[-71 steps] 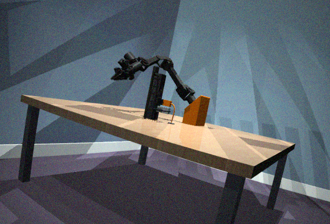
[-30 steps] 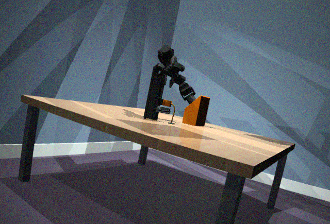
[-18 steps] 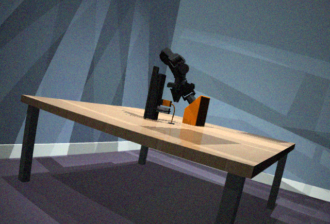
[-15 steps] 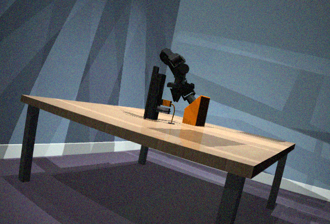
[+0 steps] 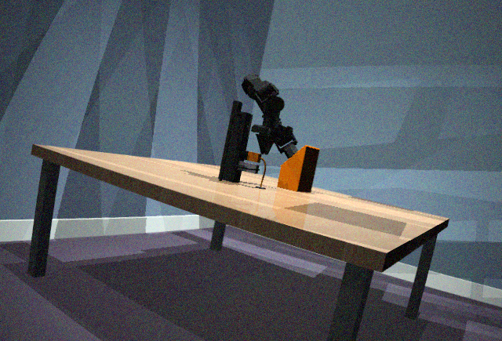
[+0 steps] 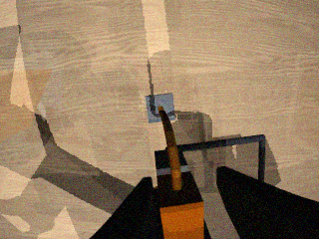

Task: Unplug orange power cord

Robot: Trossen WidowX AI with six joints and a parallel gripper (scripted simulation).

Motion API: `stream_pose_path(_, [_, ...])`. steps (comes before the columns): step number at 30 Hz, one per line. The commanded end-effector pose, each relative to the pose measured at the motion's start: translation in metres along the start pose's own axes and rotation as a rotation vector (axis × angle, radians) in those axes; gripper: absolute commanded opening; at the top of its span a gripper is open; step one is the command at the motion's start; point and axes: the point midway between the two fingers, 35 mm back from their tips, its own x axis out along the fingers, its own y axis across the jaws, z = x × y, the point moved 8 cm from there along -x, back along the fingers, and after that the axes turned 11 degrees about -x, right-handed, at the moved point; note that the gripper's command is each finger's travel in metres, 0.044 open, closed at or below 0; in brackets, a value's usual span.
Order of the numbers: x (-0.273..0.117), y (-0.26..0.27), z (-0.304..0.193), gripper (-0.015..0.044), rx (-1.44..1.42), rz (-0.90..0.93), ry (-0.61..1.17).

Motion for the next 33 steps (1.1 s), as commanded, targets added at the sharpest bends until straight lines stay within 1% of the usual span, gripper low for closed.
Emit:
stream_pose_path(1, [0.001, 0.002, -0.006, 0.016, -0.008, 0.004, 0.005])
stream_pose_path(15, [0.001, 0.007, -0.028, 0.016, -0.007, 0.005, 0.006])
stream_pose_path(33, [0.013, 0.007, -0.028, 0.016, -0.007, 0.005, 0.007])
